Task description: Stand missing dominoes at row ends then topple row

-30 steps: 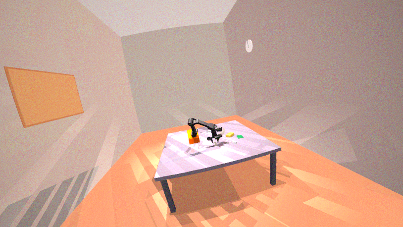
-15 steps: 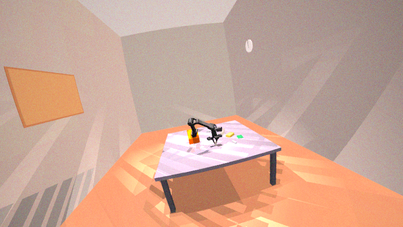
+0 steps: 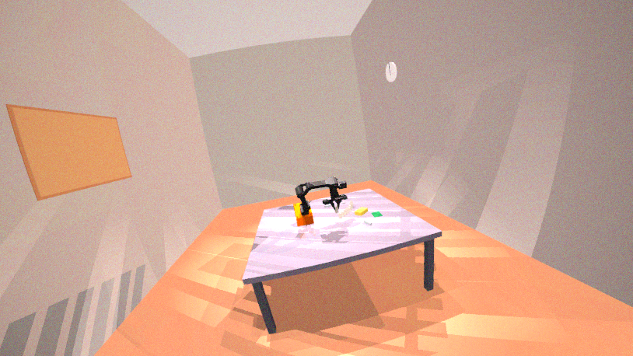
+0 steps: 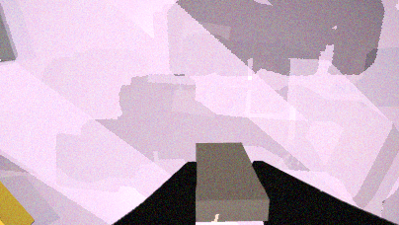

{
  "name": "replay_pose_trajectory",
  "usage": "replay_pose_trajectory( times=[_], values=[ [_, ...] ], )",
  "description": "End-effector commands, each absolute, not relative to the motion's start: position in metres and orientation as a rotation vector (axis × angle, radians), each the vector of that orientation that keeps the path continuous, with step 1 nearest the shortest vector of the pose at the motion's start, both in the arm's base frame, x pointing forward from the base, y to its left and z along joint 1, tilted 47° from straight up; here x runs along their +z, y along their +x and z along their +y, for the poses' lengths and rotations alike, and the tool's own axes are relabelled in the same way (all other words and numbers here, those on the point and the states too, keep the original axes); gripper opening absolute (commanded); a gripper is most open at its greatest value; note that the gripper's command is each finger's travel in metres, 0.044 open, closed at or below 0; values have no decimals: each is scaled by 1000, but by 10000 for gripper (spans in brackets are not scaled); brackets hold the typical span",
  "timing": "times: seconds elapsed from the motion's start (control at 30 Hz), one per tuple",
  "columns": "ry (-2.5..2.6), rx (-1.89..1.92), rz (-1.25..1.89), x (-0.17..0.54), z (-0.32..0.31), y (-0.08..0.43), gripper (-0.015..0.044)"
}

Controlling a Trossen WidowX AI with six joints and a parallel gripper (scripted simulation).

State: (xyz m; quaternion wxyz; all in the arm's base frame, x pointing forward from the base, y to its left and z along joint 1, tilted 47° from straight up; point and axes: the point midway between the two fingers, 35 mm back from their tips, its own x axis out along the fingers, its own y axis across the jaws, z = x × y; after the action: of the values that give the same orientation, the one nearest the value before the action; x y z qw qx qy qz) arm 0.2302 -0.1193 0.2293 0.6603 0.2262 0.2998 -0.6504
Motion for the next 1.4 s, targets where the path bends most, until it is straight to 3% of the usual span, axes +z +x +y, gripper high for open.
replay_pose_trajectory(
  times=[0.0,0.2,0.6,1.37],
  values=[
    [510,-1484,671,236,-116,228,107],
    [68,-1194,1066,204,-87,249,107],
    [-1074,-174,1707,120,-8,266,107],
    [-1084,-146,1708,85,-37,272,107]
  ],
)
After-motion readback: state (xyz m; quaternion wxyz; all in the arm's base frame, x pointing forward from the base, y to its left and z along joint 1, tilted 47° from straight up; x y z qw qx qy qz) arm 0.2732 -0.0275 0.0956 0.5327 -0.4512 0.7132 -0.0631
